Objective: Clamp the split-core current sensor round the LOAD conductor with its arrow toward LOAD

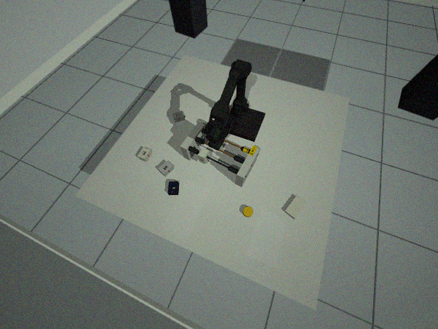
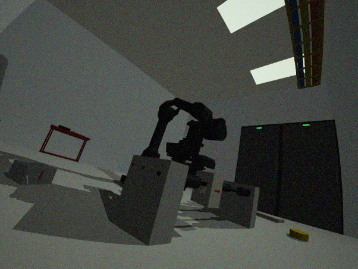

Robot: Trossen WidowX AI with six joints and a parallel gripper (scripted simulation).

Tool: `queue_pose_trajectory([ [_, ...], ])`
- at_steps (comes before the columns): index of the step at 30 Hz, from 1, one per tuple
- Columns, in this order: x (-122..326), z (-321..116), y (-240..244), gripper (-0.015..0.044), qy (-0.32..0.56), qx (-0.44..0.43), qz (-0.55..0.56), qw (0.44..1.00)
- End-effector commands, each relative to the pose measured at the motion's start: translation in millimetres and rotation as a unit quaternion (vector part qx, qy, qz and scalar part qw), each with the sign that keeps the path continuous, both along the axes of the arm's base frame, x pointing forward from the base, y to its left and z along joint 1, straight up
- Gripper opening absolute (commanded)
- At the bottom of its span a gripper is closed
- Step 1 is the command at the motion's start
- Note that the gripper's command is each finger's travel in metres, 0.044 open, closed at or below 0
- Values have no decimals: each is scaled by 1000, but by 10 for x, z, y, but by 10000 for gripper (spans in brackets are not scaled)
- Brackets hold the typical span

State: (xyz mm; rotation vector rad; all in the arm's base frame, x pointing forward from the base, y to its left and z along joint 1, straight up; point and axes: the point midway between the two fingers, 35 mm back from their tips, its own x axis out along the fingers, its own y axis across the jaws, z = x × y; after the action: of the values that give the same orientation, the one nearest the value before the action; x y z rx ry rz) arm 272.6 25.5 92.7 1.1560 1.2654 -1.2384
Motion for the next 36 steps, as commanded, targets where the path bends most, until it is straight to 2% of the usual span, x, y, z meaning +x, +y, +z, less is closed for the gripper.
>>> queue_pose_trajectory([
  [1,0,0,0,255,0,0,0,1000],
  [30,0,0,0,255,0,0,0,1000],
  [36,0,0,0,412,0,0,0,1000],
])
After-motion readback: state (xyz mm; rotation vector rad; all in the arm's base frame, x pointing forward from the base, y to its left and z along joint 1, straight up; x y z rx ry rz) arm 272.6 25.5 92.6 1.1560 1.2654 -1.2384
